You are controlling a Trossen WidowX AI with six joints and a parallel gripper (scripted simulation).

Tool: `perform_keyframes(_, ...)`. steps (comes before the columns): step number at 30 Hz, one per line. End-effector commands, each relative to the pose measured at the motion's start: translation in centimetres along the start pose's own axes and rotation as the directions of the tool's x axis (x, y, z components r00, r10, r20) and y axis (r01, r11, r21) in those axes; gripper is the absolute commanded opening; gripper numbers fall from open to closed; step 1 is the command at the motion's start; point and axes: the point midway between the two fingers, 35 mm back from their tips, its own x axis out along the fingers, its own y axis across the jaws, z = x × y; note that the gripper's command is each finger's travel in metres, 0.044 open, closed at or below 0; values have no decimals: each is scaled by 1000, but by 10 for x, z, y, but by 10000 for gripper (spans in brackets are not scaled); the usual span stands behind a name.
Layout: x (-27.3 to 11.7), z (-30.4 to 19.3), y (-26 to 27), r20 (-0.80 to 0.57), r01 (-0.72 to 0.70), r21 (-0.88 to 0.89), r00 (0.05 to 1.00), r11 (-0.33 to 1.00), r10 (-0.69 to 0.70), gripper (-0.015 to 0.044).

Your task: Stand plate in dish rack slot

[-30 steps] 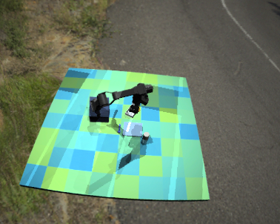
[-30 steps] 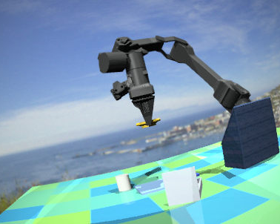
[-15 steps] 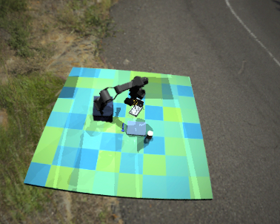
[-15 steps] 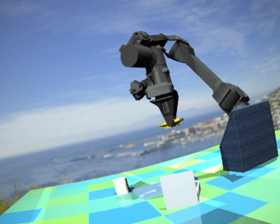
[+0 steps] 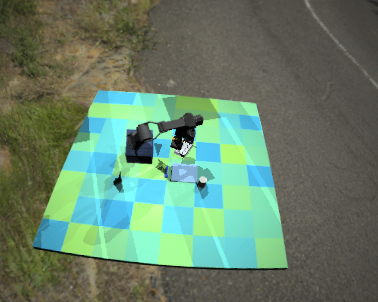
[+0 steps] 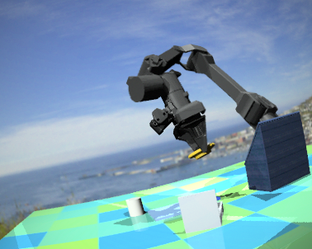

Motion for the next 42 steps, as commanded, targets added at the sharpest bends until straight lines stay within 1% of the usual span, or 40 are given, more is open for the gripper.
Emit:
perform_keyframes(1, 11, -2, 0, -46, -57, -65, 997, 996, 54, 0)
perform_keyframes(13, 36, -3, 3, -140, -264, -249, 962, 932, 235, 0)
perform_keyframes(26, 58, -2, 5, -178, -464, -436, 885, 771, 431, 0)
perform_keyframes(34, 68, 0, 5, -170, -539, -546, 821, 641, 546, 0)
perform_keyframes(42, 76, 2, 4, -140, -563, -655, 746, 505, 651, 0)
